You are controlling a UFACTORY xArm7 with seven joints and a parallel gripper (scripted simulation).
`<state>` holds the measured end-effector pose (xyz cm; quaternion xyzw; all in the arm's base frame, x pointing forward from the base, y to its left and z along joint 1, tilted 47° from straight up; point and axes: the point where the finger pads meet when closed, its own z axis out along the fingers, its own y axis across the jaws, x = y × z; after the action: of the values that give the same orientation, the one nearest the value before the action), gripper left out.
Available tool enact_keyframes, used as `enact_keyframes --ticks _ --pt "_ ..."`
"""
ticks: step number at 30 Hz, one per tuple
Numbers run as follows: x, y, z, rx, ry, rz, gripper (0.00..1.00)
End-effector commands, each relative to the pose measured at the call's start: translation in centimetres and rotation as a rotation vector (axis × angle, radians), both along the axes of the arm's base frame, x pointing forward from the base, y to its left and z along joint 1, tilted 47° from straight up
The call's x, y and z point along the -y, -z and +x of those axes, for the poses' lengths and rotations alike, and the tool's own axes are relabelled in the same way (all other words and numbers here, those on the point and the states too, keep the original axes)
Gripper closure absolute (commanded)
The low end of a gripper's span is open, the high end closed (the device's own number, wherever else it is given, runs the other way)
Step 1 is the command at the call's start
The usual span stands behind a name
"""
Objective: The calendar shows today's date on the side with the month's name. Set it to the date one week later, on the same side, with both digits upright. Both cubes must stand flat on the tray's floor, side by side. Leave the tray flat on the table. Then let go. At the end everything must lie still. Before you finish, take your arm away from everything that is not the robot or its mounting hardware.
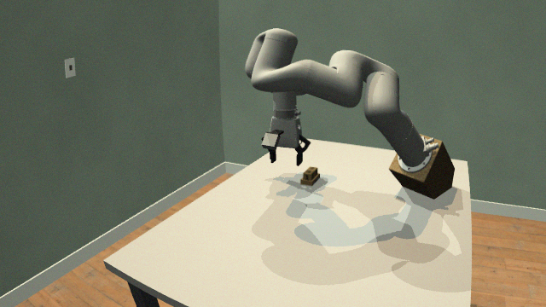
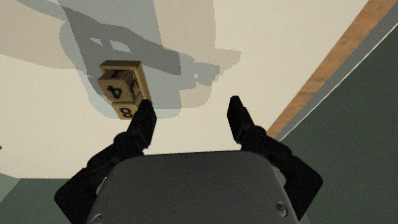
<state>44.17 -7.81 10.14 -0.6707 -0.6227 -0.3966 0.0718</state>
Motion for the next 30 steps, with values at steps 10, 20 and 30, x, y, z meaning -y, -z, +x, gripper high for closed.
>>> enact_keyframes --ticks 10,20,30 --pt "2.1 1.3 0.4 -0.171 0.196 0.126 0.0" --pt "3.7 2.5 0.7 -0.229 0.263 0.17 0.0" --pt "5.4 3.8 1.0 -0.36 0.413 0.268 0.0"
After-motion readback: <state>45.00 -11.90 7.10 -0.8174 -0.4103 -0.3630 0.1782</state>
